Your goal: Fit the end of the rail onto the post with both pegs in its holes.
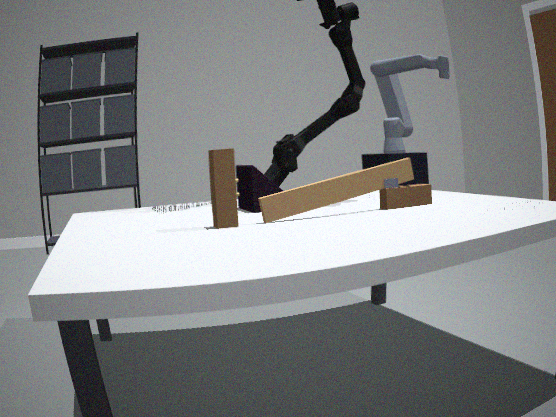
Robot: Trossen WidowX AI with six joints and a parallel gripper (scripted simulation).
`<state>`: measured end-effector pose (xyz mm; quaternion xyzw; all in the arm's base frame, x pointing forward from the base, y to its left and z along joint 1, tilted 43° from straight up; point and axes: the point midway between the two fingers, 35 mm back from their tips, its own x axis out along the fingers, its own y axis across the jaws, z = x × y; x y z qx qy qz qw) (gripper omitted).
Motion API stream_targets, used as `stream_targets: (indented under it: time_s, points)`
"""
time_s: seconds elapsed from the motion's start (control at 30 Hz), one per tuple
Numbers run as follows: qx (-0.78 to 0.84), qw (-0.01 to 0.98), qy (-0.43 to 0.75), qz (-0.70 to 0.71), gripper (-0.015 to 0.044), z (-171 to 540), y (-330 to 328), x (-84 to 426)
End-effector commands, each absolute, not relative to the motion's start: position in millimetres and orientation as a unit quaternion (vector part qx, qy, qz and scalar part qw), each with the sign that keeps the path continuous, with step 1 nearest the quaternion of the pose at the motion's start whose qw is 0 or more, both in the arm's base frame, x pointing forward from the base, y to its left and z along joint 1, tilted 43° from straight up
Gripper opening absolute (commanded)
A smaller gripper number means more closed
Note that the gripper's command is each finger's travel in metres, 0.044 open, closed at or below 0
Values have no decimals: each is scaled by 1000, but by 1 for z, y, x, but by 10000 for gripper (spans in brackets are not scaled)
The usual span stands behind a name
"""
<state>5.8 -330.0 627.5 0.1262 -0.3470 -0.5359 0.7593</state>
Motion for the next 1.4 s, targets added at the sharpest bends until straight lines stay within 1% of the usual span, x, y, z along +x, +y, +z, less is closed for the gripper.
stream_targets:
  time_s: [0.0, 0.13, 0.3, 0.47, 0.67, 0.87, 1.03, 1.2, 1.37]
  points:
    - [137, 791, -248, -543, 440, 579, -369, 37]
    - [130, 827, -141, -528, 440, 529, -393, 78]
    - [119, 866, -18, -485, 440, 467, -406, 129]
    - [93, 896, 94, -424, 440, 407, -405, 175]
    - [20, 921, 249, -300, 440, 321, -386, 230]
    - [-64, 920, 366, -126, 440, 237, -342, 274]
    - [-137, 895, 422, 49, 440, 173, -289, 299]
    - [-203, 846, 431, 239, 440, 117, -225, 309]
    - [-251, 782, 394, 412, 440, 77, -161, 304]
